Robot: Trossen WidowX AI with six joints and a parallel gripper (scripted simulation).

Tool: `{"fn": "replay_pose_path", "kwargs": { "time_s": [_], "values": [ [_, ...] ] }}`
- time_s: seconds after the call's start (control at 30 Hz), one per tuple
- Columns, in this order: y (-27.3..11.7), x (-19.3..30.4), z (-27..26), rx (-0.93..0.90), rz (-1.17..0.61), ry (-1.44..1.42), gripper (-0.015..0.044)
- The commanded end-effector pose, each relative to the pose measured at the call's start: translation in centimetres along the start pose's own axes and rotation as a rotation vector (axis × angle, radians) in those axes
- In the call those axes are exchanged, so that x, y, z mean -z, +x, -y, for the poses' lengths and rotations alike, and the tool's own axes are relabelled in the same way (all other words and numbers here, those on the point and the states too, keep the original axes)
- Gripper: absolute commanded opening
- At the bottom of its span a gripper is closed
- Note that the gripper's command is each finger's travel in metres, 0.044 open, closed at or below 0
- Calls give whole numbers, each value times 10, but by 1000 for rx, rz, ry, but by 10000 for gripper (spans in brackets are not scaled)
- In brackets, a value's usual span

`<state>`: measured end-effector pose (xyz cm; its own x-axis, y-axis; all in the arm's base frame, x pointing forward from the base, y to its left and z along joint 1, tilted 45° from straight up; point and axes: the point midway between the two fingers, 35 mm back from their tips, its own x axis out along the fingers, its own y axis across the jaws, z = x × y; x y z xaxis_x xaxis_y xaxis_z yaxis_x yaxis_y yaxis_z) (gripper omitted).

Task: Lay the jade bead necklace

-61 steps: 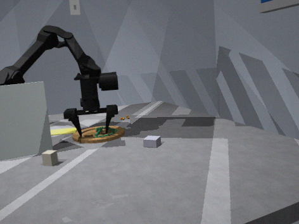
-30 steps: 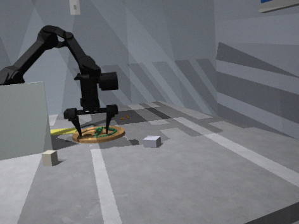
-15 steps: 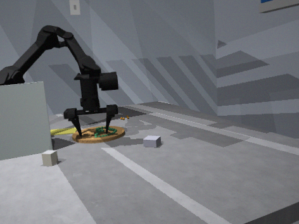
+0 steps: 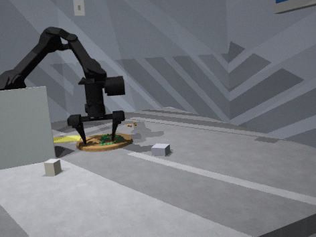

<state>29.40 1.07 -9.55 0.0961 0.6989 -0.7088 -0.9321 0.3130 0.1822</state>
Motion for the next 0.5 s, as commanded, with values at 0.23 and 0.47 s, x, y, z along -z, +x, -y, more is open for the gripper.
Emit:
{"fn": "replay_pose_path", "kwargs": {
  "time_s": [0.23, 0.47],
  "values": [
    [-1, 0, 1, 2, -1, -7, 440],
    [-32, -11, 6, 3, -2, 106, 256]
  ]
}}
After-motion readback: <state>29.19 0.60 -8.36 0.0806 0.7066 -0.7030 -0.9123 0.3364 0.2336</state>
